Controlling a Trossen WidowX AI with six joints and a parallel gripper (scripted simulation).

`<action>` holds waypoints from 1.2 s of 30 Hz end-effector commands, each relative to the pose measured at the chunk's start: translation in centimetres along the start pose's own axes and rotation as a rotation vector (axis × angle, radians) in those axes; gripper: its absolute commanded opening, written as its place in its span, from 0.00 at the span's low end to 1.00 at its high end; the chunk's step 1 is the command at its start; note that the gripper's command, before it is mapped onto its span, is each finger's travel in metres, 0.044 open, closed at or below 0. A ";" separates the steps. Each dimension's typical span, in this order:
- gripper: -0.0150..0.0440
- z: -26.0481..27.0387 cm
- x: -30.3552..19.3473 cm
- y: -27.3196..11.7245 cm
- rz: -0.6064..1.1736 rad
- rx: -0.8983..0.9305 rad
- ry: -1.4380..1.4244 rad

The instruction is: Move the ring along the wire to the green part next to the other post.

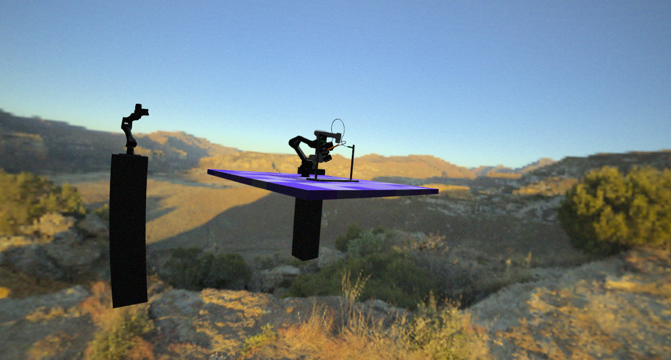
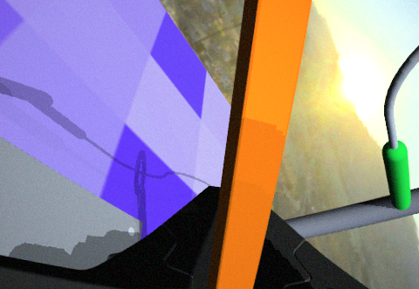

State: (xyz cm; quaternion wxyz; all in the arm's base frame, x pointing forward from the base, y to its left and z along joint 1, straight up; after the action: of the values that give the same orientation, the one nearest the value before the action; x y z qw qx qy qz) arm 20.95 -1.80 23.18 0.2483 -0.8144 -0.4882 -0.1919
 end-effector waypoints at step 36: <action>0.00 8.8 3.6 -3.5 0.104 0.439 0.709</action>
State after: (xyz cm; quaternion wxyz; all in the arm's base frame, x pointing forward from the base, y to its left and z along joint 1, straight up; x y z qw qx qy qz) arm 20.00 6.51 18.57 0.5594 -0.6658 -0.3691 -0.3280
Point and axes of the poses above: the point midway between the two fingers, 35 mm back from their tips, its own y axis out along the fingers, its own z axis across the jaws, x = y × z, the point moved 7 cm from there along -y, back along the fingers, and after that the axes turned 3 degrees about y, right-handed, at the moved point
